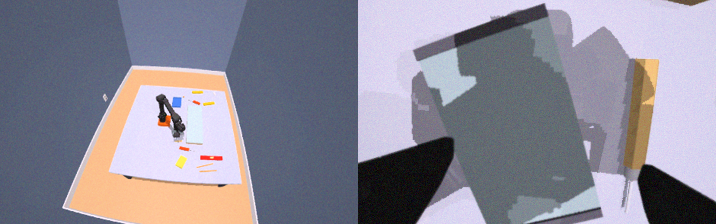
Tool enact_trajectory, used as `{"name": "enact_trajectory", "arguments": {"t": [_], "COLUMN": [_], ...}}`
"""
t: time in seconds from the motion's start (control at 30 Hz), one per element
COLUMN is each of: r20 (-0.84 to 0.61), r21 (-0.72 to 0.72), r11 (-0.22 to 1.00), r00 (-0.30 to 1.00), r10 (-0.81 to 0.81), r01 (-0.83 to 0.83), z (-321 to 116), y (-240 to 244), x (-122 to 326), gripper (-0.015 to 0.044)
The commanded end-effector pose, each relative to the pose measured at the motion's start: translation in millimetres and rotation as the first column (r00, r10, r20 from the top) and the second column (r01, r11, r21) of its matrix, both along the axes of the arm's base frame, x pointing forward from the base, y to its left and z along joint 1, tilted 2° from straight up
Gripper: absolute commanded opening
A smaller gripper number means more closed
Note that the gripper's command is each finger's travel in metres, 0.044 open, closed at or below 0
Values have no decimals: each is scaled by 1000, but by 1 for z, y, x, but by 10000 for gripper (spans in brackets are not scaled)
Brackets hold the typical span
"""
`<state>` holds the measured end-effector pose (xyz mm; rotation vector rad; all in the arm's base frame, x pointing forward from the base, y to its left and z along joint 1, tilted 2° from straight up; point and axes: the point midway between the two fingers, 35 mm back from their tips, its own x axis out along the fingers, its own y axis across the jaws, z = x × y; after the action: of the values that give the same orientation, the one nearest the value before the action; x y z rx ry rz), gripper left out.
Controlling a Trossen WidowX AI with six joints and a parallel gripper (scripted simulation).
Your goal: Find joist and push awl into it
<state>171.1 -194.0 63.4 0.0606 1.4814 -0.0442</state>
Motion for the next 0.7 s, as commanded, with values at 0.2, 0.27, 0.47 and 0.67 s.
{"name": "enact_trajectory", "arguments": {"t": [0.2,0.27,0.47,0.67], "r20": [-155,-155,-155,-155], "r21": [13,13,13,13], "r11": [911,911,911,911], "r00": [899,899,899,899], "r10": [409,409,409,409], "r01": [-412,-412,-412,-412], "z": [16,16,16,16], "y": [26,26,24,18], "x": [7,7,7,6], "gripper": [440,440,440,440]}}
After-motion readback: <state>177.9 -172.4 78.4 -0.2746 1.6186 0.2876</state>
